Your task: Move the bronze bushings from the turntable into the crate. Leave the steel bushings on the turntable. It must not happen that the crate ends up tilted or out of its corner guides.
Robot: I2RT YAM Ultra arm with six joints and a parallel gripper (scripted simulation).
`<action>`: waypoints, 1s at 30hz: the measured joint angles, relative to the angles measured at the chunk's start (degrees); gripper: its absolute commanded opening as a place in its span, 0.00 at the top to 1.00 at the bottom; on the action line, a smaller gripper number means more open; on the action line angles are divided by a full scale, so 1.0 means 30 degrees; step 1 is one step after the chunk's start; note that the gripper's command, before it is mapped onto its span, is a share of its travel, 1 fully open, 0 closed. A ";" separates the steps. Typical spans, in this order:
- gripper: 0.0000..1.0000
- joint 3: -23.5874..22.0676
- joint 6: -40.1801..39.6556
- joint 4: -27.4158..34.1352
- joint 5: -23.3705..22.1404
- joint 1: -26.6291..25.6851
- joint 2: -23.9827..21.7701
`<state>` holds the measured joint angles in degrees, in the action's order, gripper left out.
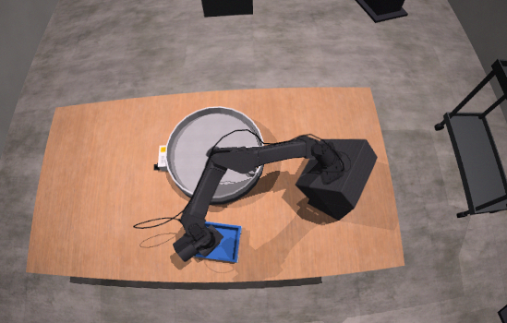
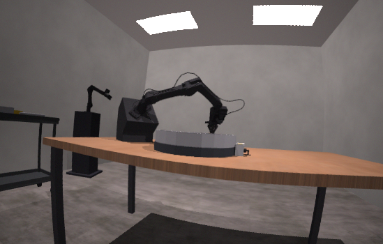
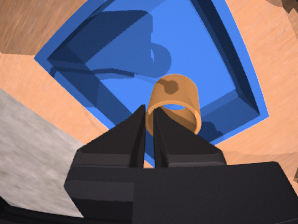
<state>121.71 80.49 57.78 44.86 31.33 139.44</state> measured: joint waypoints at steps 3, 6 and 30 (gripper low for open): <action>1.00 0.0000 0.0000 0.0000 0.0000 0.0000 0.0000; 1.00 0.0000 0.0000 0.0000 0.0000 0.0000 0.0000; 1.00 0.0291 -0.0073 0.0022 -0.0022 0.0000 0.0146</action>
<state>122.58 80.27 57.84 44.80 31.33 139.87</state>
